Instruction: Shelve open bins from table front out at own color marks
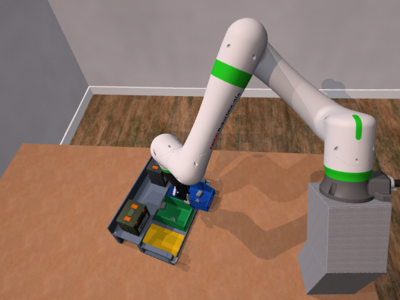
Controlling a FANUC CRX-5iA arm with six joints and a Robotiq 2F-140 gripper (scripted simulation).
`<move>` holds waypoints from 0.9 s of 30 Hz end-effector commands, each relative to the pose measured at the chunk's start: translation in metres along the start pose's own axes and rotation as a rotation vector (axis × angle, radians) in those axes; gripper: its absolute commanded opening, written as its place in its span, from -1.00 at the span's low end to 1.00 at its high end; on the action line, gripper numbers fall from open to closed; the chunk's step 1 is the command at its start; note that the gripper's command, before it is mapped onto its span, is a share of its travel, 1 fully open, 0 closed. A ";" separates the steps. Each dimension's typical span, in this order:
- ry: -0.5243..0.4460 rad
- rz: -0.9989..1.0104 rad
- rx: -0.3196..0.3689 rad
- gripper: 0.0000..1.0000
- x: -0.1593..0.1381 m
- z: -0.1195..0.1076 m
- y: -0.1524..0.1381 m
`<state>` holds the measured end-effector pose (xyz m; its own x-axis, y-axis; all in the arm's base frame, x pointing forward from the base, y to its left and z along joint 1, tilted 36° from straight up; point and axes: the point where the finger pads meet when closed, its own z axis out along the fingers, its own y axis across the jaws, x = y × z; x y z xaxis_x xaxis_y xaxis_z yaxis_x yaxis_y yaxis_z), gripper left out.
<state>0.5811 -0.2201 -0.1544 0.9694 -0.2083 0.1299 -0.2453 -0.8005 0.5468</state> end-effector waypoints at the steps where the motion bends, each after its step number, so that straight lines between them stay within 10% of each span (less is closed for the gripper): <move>1: 0.001 0.000 0.000 -1.00 0.001 0.000 0.000; 27: 0.007 0.000 0.000 -1.00 0.005 0.000 0.000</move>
<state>0.5861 -0.2211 -0.1536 0.9694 -0.2043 0.1358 -0.2454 -0.8005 0.5469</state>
